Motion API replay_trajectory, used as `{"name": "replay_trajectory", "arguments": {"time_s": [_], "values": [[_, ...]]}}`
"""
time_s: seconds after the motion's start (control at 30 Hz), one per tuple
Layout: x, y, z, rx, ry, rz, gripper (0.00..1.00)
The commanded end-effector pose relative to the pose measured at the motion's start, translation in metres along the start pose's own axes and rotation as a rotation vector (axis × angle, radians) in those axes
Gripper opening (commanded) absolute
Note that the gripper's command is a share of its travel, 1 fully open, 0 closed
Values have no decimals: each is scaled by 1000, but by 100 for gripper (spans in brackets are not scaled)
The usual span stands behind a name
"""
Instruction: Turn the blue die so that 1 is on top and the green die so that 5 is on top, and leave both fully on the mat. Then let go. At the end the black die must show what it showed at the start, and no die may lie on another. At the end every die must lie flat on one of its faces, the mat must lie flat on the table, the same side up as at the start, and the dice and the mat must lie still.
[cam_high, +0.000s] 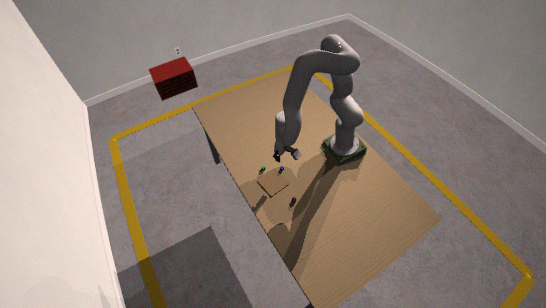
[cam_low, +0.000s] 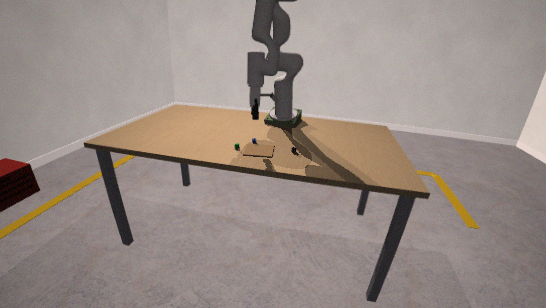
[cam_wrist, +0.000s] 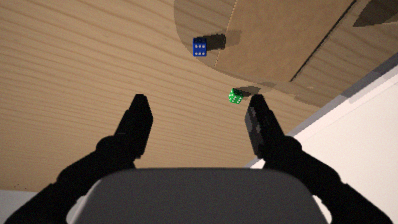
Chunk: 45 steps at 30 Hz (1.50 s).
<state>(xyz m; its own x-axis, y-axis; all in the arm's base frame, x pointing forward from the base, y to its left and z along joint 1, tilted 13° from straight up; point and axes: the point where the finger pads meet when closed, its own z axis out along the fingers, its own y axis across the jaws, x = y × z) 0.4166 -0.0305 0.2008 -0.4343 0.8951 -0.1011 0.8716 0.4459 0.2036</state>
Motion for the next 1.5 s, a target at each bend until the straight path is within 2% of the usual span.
{"name": "replay_trajectory", "arguments": {"time_s": [0.0,0.3,0.57,0.63,0.73,1.1,1.2,1.27,1.47], "values": [[0,1,0,-1,-1,0,100],[-1,1,0,-1,-1,43,100],[-1,1,4,-2,0,279,100],[-1,1,4,-2,0,279,100],[-1,1,6,-2,0,430,100],[-2,2,12,-1,1,801,100],[-2,2,13,-1,1,827,100],[-2,2,15,-1,1,955,100],[-2,2,18,-1,2,1141,100]]}}
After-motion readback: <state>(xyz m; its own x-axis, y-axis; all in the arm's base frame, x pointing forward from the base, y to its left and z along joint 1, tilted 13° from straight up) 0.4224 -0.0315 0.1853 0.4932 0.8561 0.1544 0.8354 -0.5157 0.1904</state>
